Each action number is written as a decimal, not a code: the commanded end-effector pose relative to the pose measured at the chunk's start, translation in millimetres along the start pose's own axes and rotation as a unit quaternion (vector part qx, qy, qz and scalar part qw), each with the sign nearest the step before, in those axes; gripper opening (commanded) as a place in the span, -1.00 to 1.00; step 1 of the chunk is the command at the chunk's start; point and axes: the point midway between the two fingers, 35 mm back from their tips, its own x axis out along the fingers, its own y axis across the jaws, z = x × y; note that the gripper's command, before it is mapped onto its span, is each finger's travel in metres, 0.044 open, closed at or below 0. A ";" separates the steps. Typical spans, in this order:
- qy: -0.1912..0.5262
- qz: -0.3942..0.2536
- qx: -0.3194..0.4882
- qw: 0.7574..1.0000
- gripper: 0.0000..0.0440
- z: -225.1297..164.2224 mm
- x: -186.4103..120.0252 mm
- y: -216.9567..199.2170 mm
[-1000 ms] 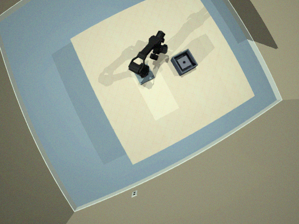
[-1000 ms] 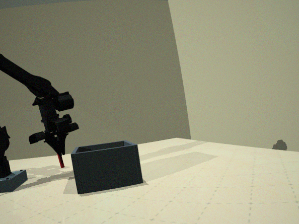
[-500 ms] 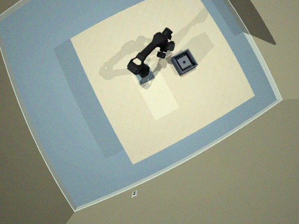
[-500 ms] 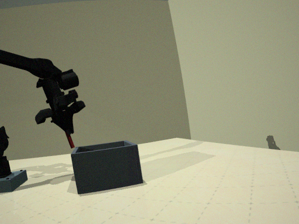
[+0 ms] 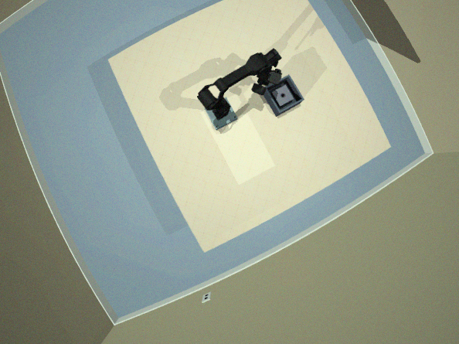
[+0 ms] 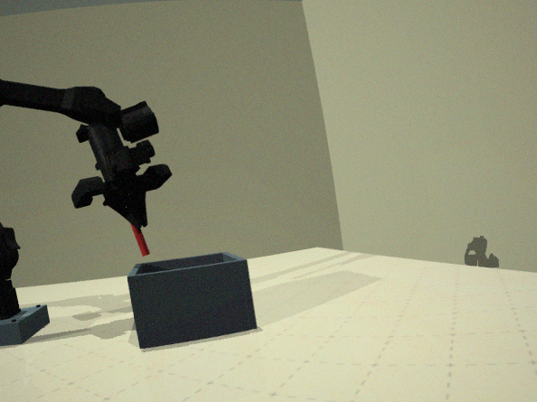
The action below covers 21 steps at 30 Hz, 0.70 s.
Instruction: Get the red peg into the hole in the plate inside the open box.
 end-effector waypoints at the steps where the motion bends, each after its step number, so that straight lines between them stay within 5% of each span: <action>1: -0.008 -0.001 0.008 1.000 -1.00 14.3 1.0 0.9; 21: -0.015 -0.032 0.066 0.997 -0.98 88.3 44.5 -11.7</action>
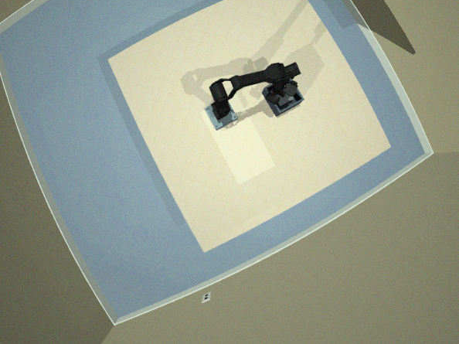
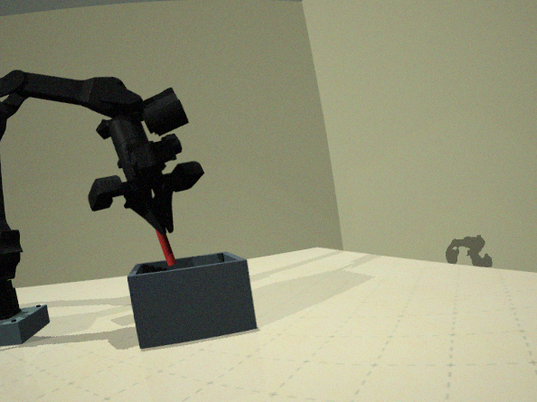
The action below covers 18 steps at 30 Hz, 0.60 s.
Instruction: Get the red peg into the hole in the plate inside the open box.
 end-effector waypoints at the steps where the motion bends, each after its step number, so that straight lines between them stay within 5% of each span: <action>1: 0.003 0.001 0.004 1.000 -0.98 8.3 7.0 3.0; 9: 0.026 -0.012 0.007 1.000 -0.97 15.3 39.1 4.7; 14: 0.042 -0.027 -0.007 0.999 -0.49 15.0 62.0 4.0; 18: 0.048 -0.038 -0.020 0.998 -0.36 20.0 74.3 6.1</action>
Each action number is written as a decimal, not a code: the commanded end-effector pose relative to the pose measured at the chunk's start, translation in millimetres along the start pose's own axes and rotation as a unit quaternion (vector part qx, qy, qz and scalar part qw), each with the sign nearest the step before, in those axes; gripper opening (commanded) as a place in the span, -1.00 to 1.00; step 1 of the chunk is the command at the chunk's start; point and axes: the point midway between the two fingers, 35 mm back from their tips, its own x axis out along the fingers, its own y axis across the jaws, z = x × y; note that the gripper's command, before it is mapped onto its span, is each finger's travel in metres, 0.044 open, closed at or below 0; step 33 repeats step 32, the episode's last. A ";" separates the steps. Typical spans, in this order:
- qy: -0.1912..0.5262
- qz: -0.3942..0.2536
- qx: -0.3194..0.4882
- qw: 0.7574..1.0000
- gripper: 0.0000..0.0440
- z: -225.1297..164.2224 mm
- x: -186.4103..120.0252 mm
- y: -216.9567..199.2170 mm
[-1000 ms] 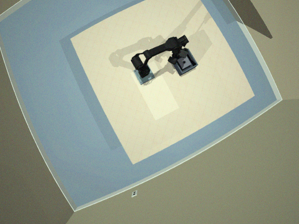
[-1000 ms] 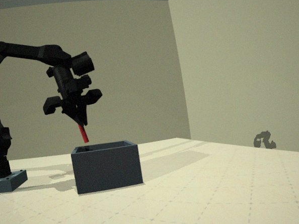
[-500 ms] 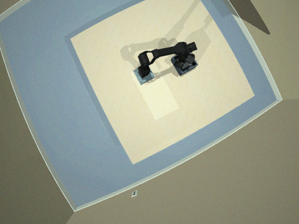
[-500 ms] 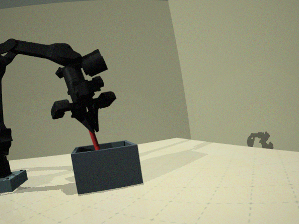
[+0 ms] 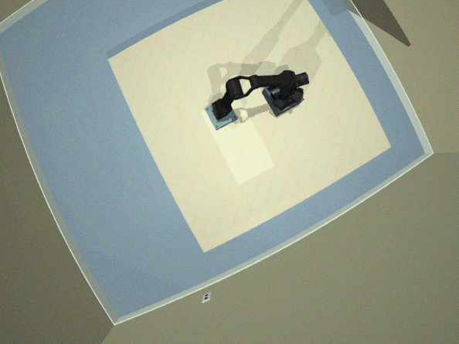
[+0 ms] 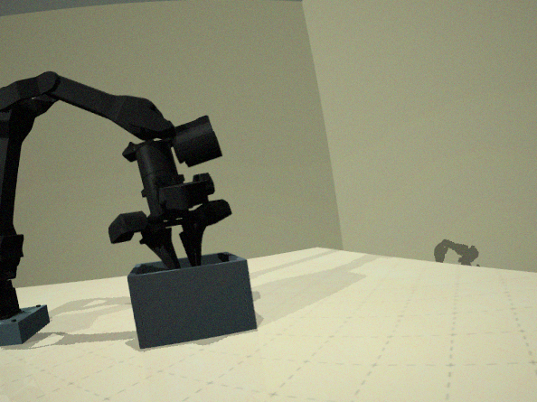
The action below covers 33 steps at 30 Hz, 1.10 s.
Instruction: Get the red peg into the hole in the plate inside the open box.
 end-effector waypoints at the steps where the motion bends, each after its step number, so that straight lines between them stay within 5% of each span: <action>1: -0.004 0.004 -0.005 1.000 -0.33 9.1 2.5 7.6; 8: -0.008 0.013 -0.014 1.000 -0.12 24.4 8.5 19.3; 18: -0.028 0.026 -0.016 0.999 1.00 51.3 8.3 26.9; 33: -0.079 0.053 -0.011 0.995 1.00 88.3 -5.5 35.5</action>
